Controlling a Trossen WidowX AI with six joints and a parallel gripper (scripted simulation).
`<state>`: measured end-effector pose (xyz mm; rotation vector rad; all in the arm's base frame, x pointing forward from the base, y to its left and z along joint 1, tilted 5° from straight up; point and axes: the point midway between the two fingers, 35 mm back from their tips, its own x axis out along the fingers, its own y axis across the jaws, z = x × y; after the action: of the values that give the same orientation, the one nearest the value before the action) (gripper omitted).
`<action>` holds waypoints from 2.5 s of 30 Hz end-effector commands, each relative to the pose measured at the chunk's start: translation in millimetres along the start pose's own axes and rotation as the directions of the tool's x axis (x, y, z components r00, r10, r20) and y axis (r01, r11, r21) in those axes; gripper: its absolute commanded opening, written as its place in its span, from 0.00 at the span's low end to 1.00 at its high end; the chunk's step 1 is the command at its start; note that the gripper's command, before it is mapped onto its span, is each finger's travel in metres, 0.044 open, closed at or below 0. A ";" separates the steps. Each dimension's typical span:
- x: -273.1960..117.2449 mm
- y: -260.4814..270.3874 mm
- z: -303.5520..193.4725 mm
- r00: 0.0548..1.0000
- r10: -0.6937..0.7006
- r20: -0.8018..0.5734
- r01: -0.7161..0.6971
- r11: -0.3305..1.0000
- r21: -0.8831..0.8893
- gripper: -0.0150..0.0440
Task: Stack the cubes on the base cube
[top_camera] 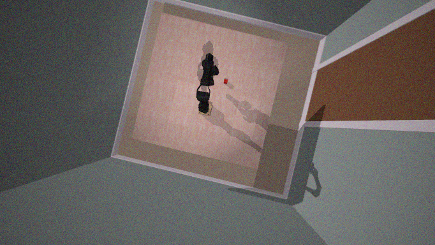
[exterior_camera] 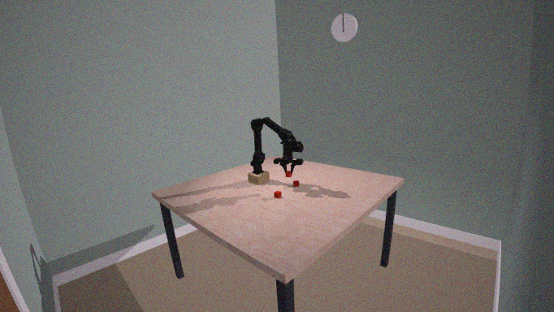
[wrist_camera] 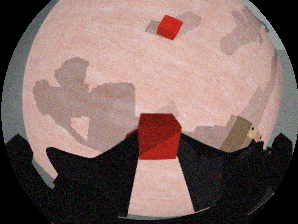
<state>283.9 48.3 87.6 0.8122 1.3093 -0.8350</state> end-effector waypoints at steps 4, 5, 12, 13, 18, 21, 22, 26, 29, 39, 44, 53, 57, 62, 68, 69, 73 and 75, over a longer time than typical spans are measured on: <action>9.7 10.7 -16.4 1.000 0.000 0.002 0.000 0.997 0.073 0.43; 11.2 12.2 -19.0 1.000 0.000 0.002 0.000 0.996 0.084 0.43; 21.3 21.7 -37.6 1.000 0.001 0.001 -0.001 0.987 0.161 0.43; 22.7 23.0 -40.4 1.000 0.001 0.001 -0.001 0.985 0.172 0.43; 24.9 24.8 -44.5 1.000 0.001 0.000 -0.001 0.982 0.189 0.43; 24.9 24.8 -44.5 1.000 0.001 0.000 -0.001 0.982 0.189 0.43; 24.9 24.8 -44.5 1.000 0.001 0.000 -0.001 0.982 0.189 0.43; 25.3 24.8 -44.5 1.000 0.001 0.000 -0.001 0.982 0.189 0.43; 31.1 25.0 -44.5 1.000 0.001 0.000 -0.001 0.982 0.189 0.43; 52.2 25.0 -44.7 1.000 0.001 0.001 -0.001 0.981 0.194 0.43; 52.2 25.0 -44.7 1.000 0.001 0.001 -0.001 0.981 0.194 0.43; 53.8 25.0 -44.7 1.000 0.001 0.001 -0.001 0.982 0.189 0.43; 53.8 25.0 -44.7 1.000 0.001 0.001 -0.001 0.982 0.189 0.43; 53.8 25.0 -44.7 1.000 0.001 0.001 -0.001 0.982 0.189 0.48; 53.8 25.0 -44.7 1.000 0.001 0.001 -0.001 0.982 0.189 0.60; 53.8 25.0 -44.7 1.000 0.001 0.001 -0.001 0.982 0.189 0.60; 45.2 24.9 -45.3 1.000 0.000 -0.002 0.000 0.981 0.191 0.60; 43.0 24.9 -45.3 1.000 0.000 -0.002 0.000 0.981 0.191 0.60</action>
<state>285.6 96.0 34.9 0.9569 1.2502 -0.9785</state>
